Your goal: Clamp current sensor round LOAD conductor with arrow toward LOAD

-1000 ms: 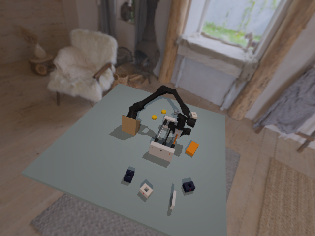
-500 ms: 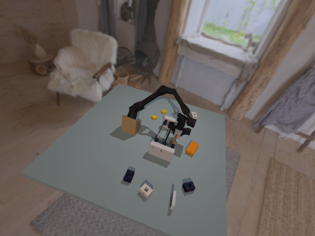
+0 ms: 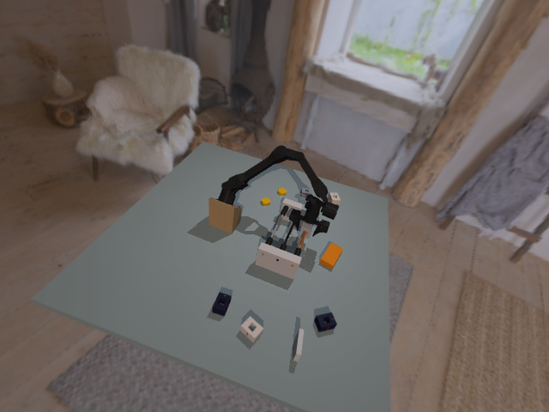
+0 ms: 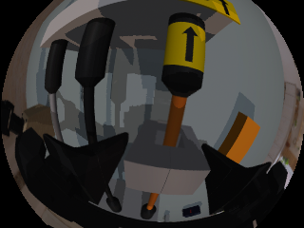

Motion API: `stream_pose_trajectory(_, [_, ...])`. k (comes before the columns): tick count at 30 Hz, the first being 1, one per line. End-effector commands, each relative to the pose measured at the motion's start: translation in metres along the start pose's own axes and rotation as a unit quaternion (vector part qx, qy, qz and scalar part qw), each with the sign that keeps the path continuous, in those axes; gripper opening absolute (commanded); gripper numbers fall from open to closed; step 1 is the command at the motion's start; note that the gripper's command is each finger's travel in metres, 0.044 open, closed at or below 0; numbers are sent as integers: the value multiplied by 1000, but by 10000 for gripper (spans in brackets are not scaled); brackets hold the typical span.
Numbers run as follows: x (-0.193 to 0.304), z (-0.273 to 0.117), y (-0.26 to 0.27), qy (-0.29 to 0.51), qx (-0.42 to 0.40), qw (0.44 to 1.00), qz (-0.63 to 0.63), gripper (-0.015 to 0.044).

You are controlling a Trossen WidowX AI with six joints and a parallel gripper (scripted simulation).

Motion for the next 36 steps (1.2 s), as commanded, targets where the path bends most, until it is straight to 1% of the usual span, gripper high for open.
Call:
stream_pose_trajectory(1, [0,0,0,0,0,1000,-1,440])
stream_pose_trajectory(9, [0,-3,0,0,0,1000,-1,440])
stream_pose_trajectory(11, [0,-25,-3,1,1,1000,-1,440])
stream_pose_trajectory(14, [-1,-77,-2,1,2,1000,-1,440])
stream_pose_trajectory(16, [-1,-100,1,0,2,1000,-2,440])
stream_pose_trajectory(36, [-1,-102,2,0,2,1000,-2,440])
Point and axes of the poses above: the point midway between the two fingers, 35 mm back from their tips, its own z axis out along the fingers, its own y axis across the jaws, x = y × z, the point moved 9 cm from there along -z, back along the fingers, and after that the axes turned 14 degrees about z, right-handed, at the moved point
